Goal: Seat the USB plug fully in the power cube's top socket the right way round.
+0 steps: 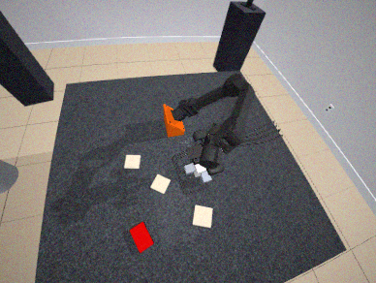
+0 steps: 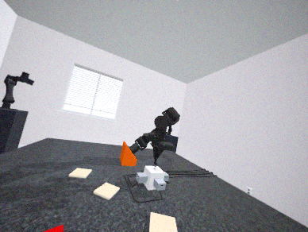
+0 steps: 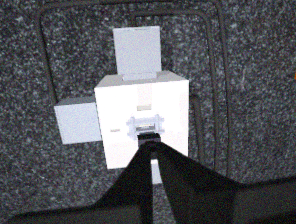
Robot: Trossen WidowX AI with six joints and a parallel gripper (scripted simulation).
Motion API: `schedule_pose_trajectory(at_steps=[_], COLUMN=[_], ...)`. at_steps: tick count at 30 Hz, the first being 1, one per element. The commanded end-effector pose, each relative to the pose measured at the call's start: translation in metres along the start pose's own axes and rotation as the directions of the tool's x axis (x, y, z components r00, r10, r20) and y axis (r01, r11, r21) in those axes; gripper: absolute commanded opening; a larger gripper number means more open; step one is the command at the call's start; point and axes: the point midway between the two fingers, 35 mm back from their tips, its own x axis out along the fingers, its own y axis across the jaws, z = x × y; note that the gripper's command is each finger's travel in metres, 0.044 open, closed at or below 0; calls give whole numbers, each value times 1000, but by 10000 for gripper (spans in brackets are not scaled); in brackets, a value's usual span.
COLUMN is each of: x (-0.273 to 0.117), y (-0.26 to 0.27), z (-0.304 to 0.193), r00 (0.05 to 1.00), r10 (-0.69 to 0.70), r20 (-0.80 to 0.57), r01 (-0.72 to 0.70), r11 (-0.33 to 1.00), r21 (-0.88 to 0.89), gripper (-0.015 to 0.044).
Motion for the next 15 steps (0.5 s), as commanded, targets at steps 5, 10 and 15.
schedule_pose_trajectory(at_steps=[5, 10, 15], x=[-6, -9, -11], y=[1, 1, 0], z=[1, 1, 1], r00=[1000, 1000, 1000], r10=[-1, -2, -1], r20=[7, 7, 6], r01=[2, 2, 1], r11=[1000, 1000, 1000], r21=[-7, -7, -5], gripper=[0, 0, 0])
